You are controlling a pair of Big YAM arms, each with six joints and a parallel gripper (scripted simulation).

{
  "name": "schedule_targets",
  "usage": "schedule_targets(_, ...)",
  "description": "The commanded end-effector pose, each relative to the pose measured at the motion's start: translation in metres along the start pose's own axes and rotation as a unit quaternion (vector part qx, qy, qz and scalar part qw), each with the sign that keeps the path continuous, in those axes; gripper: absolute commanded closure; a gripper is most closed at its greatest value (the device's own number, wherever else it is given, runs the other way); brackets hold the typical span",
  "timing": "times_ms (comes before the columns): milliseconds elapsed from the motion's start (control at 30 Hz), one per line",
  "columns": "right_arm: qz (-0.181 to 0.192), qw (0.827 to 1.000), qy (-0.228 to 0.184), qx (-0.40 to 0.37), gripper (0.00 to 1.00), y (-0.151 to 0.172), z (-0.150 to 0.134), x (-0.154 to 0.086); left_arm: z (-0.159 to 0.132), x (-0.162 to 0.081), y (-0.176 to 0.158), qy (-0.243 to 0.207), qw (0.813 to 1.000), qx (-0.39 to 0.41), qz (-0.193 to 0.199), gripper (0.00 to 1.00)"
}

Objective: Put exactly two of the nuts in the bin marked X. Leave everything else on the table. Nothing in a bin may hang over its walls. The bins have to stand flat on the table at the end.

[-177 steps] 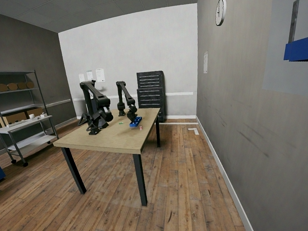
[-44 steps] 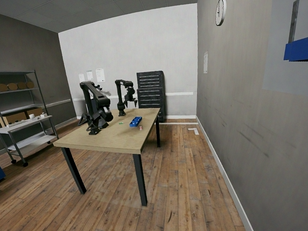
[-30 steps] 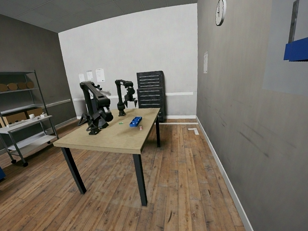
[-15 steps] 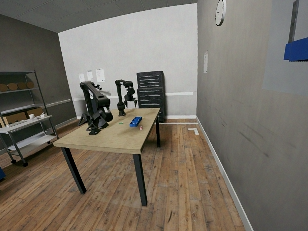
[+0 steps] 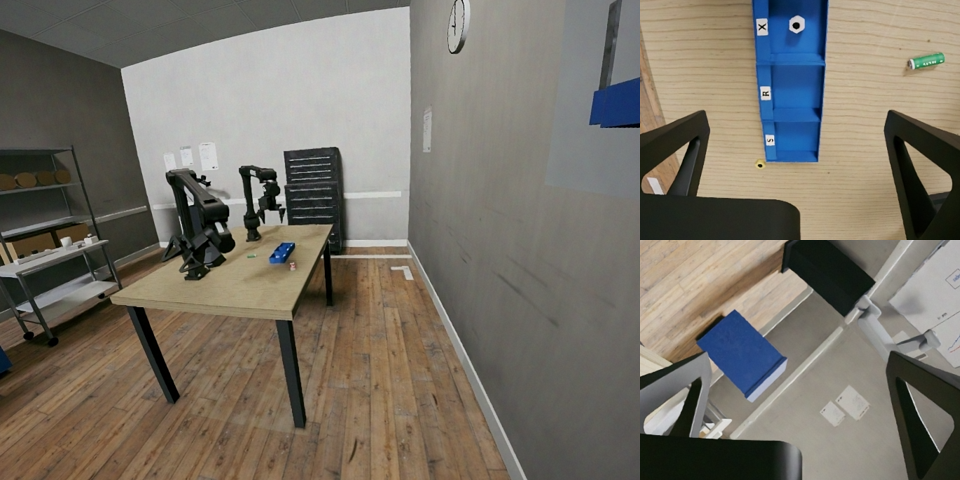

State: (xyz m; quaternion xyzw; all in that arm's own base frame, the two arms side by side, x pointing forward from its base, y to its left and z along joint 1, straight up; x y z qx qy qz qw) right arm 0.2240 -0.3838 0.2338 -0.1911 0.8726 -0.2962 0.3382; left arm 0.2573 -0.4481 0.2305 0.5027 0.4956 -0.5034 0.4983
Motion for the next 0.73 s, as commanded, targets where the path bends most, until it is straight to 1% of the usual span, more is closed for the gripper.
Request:
schedule_targets(0, 0.002, 1.000, 0.001, 0.007, 0.00, -0.0044, -0.0038, 0.0025, 0.0095, 0.0040, -0.0021, -0.001, 1.000, 0.001, 0.001, 0.00)
schedule_targets(700, 0.002, 1.000, 0.001, 0.007, 0.00, -0.0044, -0.0038, 0.0025, 0.0090, 0.0067, -0.0026, 0.000, 1.000, 0.001, 0.000, 0.00)
Point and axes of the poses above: on each arm, the point where the finger pads meet when closed, its own x axis out along the fingers, its own y axis across the jaws, z = x × y, the point moved 1 cm from there along -x, back along the fingers, and after that the axes turned 7 degrees about -x, right-handed, at the moved point
